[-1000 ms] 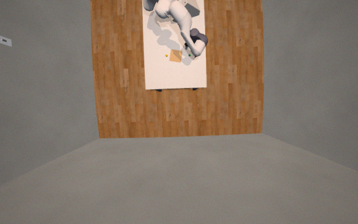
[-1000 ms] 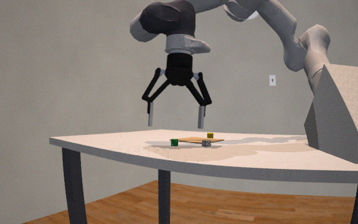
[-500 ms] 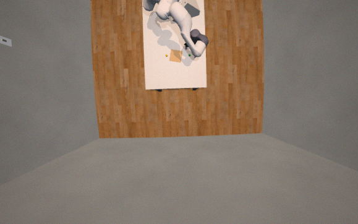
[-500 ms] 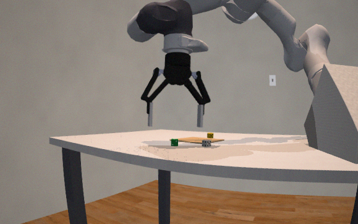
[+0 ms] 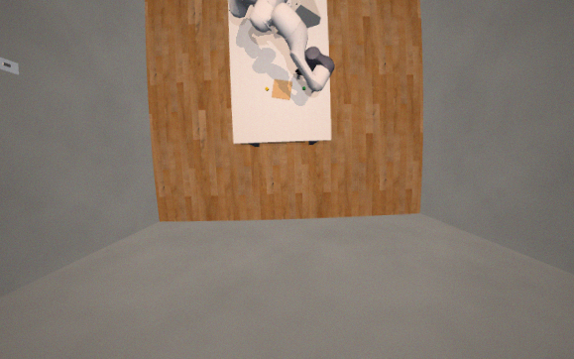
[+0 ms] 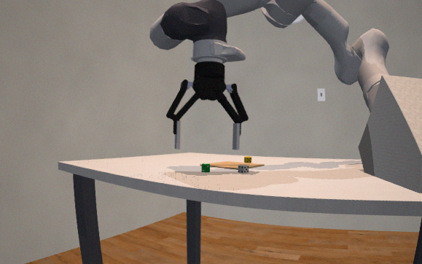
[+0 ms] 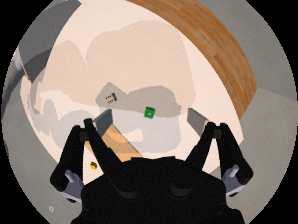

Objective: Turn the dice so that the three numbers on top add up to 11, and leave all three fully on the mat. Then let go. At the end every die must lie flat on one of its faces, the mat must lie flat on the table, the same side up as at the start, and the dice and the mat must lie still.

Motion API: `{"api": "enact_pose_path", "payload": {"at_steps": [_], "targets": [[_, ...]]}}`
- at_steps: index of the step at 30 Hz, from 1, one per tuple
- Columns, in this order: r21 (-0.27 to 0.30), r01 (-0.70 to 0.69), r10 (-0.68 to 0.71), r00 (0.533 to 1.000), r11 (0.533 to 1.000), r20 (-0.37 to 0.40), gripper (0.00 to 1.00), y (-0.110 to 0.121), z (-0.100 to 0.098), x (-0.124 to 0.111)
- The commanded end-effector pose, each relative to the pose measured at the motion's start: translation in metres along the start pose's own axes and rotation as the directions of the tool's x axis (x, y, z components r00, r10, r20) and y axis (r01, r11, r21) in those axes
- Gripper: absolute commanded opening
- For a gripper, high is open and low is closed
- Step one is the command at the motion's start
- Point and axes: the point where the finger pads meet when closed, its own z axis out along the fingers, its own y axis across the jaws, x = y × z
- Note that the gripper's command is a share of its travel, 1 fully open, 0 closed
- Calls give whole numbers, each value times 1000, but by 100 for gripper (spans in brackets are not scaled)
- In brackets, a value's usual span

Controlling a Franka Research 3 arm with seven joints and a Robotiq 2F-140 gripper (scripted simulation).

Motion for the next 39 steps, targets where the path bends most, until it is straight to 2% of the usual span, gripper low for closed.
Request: {"api": "enact_pose_path", "payload": {"at_steps": [1, 20, 24, 26, 34, 39], "targets": [[5, 7, -7, 1000, 1000, 1, 100, -1, 1, 0], [5, 7, -7, 1000, 1000, 1, 100, -1, -2, 0], [5, 7, -7, 1000, 1000, 1, 100, -1, -17, 0], [5, 7, -7, 1000, 1000, 1, 100, -1, -17, 0], [5, 7, -7, 1000, 1000, 1, 100, -1, -74, 0], [5, 7, -7, 1000, 1000, 1, 100, -1, -93, 0]]}}
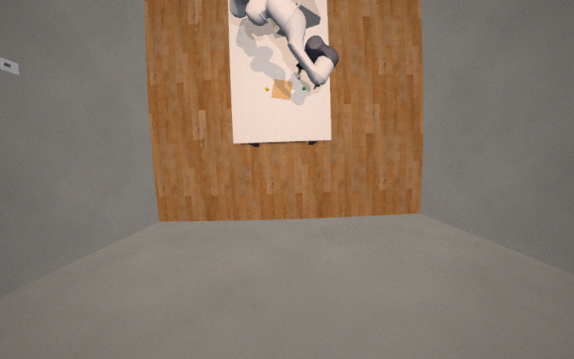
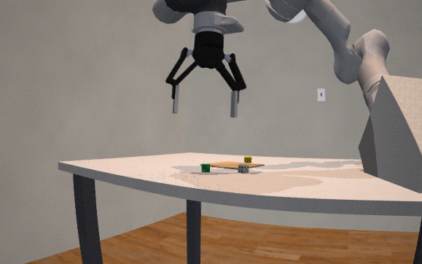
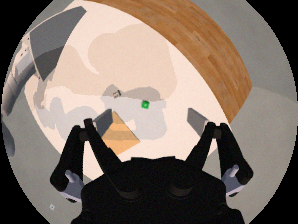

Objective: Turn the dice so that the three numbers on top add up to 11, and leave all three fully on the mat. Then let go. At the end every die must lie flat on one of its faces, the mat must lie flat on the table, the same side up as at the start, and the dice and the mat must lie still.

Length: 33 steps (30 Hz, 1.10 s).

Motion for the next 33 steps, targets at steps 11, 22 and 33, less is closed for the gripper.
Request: {"api": "enact_pose_path", "payload": {"at_steps": [11, 22, 33], "targets": [[27, 9, -9, 1000, 1000, 3, 100, -8, -12, 0], [17, -30, 29, 998, 999, 60, 100, -60, -29, -106], [27, -60, 60, 998, 998, 12, 100, -201, -11, -203]]}}
